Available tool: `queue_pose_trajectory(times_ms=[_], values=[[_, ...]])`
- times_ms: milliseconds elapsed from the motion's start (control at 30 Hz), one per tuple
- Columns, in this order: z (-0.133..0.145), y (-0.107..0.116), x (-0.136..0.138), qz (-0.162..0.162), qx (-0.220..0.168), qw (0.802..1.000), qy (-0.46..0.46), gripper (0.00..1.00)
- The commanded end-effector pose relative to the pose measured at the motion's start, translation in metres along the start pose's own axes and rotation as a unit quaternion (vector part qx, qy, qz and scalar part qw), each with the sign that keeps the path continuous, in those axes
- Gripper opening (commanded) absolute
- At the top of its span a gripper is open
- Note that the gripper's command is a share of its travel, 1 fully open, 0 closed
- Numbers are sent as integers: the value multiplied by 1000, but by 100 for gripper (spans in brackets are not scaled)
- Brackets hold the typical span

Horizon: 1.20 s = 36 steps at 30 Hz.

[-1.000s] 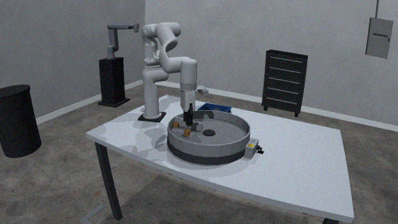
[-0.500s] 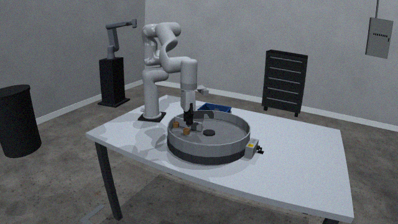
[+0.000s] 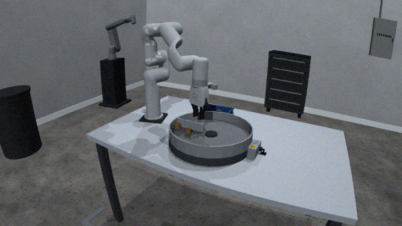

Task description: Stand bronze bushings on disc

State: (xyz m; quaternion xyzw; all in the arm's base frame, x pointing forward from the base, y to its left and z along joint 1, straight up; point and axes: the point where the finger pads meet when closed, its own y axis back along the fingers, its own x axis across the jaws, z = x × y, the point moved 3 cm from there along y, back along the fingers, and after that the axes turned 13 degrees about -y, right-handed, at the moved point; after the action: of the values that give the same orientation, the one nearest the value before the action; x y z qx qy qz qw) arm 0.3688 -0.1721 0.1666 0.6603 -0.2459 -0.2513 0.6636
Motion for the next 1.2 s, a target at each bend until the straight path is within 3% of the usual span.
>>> queue_pose_trajectory(times_ms=[0, 167, 333, 400, 433, 567, 733, 900, 1167], values=[[-48, 3, -31, 4, 2, 992, 125, 41], [-114, 3, -76, 4, 1, 957, 291, 41], [-177, 3, -119, 5, 0, 897, 443, 41], [-177, 3, -119, 5, 0, 897, 443, 41], [-191, 3, -128, 5, 0, 870, 494, 41], [-234, 3, -157, 5, 0, 805, 593, 41], [-267, 3, -180, 5, -1, 748, 664, 41], [-279, 3, -188, 5, -1, 726, 688, 41], [-280, 3, -189, 5, -1, 724, 689, 41]])
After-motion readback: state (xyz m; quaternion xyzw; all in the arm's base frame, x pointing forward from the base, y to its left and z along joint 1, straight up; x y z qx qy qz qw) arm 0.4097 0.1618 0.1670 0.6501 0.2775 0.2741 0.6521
